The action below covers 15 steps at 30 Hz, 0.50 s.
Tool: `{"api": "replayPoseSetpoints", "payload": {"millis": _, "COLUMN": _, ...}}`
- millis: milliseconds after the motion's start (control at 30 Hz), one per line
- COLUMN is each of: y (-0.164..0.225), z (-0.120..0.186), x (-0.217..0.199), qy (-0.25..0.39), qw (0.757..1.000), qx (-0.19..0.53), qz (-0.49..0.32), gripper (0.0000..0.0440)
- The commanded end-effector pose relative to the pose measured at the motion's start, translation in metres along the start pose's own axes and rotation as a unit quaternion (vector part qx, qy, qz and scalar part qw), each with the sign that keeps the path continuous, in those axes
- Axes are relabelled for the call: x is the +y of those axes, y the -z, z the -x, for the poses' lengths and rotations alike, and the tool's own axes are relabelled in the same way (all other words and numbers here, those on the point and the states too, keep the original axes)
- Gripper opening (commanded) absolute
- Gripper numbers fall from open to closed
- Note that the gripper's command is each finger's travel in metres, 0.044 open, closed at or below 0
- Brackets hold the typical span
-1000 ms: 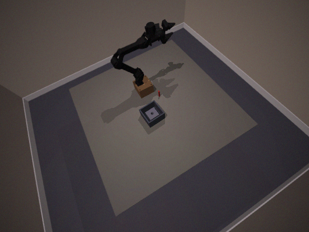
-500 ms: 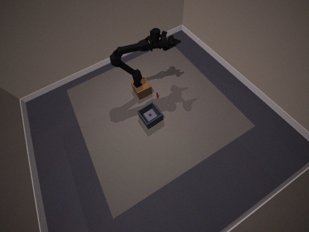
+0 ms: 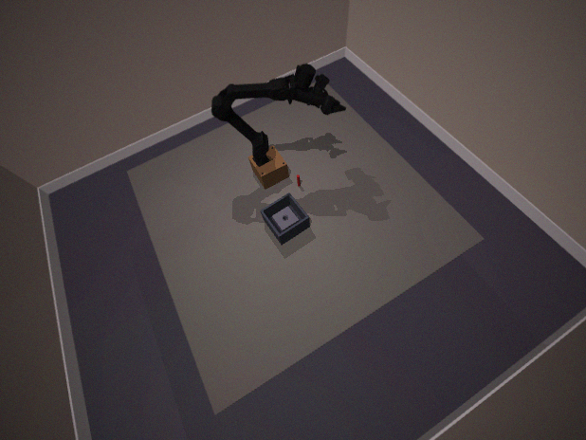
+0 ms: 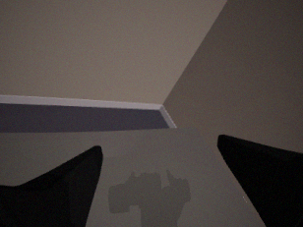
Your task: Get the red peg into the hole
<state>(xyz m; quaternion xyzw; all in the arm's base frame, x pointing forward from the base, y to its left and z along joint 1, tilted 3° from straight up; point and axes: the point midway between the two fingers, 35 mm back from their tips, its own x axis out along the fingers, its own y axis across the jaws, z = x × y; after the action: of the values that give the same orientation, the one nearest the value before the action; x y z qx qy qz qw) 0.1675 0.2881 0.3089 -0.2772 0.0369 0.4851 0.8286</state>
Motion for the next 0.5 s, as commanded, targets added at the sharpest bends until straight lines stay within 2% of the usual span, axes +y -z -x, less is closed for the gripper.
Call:
{"api": "replayPoseSetpoints", "payload": {"millis": 0, "y": 0.015, "z": -0.004, "x": -0.008, "qy": 0.011, "qw": 0.999, "qx": 0.03, "qz": -0.044, "gripper": 0.0431}}
{"api": "replayPoseSetpoints", "payload": {"millis": 233, "y": 0.051, "z": -0.012, "x": -0.019, "qy": 0.033, "qw": 0.984, "qx": 0.098, "qz": -0.142, "gripper": 0.0436}}
{"api": "replayPoseSetpoints", "payload": {"millis": 467, "y": 0.089, "z": -0.016, "x": -0.024, "qy": 0.06, "qw": 0.955, "qx": 0.166, "qz": -0.237, "gripper": 0.044}}
